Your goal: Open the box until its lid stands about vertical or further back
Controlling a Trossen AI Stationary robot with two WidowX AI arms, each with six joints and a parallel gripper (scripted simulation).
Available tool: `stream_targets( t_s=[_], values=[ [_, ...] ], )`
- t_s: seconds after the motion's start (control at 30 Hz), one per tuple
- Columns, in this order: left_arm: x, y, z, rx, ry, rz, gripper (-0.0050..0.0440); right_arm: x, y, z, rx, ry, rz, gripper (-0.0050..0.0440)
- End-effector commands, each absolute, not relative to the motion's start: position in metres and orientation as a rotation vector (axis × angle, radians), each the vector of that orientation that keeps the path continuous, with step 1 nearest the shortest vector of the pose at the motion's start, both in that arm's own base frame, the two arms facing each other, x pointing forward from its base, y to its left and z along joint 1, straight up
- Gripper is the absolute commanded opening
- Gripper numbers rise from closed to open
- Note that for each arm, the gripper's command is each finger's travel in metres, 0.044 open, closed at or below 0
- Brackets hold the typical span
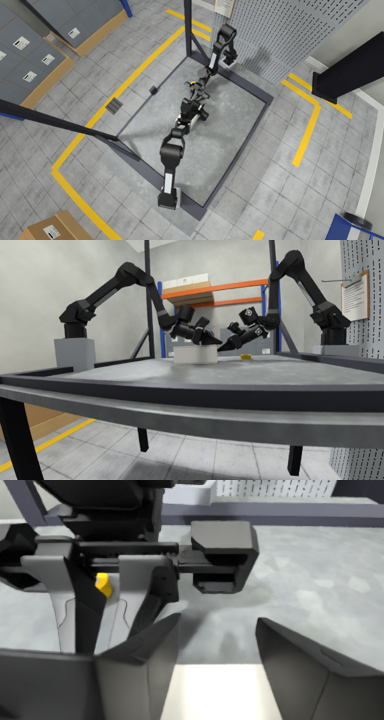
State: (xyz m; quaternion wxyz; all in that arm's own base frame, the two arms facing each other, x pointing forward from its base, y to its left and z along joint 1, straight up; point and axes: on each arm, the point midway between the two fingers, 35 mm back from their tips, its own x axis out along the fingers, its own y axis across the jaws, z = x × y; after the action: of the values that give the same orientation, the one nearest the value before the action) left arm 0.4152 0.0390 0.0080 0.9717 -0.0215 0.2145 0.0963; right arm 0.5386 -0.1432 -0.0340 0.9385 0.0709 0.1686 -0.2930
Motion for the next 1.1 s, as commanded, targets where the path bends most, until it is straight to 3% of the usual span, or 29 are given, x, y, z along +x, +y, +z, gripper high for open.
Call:
stream_targets(
  t_s=[0.0, 0.5, 1.07],
  values=[
    [0.4185, 0.0391, 0.0141, -0.045, 0.413, 0.198, 0.0080, 0.5255, -0.1430, -0.0702, 0.141, 0.431, -0.596, 0.0193],
    [0.4184, 0.0391, 0.0137, -0.045, 0.415, 0.196, 0.0080, 0.5255, -0.1429, -0.0702, 0.141, 0.431, -0.596, 0.0193],
    [0.4184, 0.0391, 0.0137, -0.045, 0.415, 0.196, 0.0010, 0.5286, -0.1419, -0.0610, 0.142, 0.413, -0.596, 0.0193]
  ],
)
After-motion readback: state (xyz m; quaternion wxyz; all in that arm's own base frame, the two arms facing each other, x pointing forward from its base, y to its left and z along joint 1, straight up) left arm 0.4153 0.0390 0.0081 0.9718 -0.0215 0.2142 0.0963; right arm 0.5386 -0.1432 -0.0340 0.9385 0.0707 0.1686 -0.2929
